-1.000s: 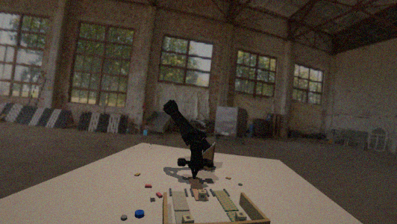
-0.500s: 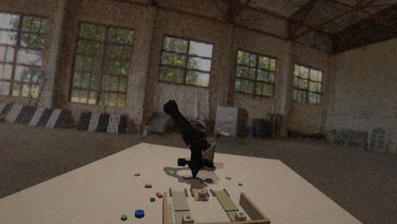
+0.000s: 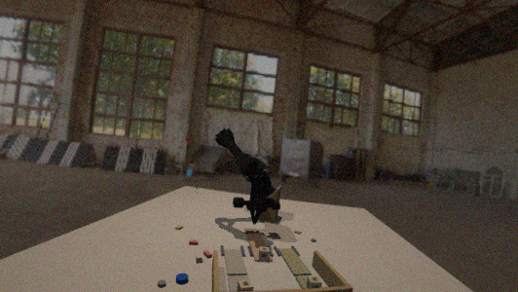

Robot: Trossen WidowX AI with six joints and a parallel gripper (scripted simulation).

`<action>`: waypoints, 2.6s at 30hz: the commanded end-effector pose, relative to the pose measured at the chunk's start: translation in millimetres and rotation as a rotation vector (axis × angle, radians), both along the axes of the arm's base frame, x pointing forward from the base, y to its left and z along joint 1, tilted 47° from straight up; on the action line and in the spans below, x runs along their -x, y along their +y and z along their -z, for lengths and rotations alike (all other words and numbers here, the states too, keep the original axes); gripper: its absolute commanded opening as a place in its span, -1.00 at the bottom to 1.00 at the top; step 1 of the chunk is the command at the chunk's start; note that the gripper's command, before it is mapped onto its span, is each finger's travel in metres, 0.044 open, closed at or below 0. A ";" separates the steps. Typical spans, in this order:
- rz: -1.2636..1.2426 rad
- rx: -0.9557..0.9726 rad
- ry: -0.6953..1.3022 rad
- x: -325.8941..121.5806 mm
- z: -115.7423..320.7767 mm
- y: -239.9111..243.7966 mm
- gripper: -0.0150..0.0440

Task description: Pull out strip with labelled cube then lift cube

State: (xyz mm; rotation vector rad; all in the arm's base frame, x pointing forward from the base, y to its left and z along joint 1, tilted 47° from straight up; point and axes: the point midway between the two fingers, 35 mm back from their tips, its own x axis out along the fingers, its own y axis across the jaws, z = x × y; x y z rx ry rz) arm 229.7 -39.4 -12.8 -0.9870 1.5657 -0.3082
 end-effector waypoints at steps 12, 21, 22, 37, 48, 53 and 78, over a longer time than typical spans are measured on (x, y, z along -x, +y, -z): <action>0.119 -0.017 -0.132 -44.6 6.8 18.9 0.75; 0.119 -0.018 -0.133 -70.8 10.7 29.7 1.00; 0.119 -0.018 -0.134 -73.7 11.1 30.9 1.00; 0.119 -0.019 -0.137 -117.4 17.9 49.3 1.00; 0.119 -0.021 -0.139 -148.9 23.4 63.7 1.00; 0.119 -0.021 -0.140 -163.4 26.1 70.7 1.00; 0.119 -0.022 -0.142 -187.8 46.5 67.7 0.36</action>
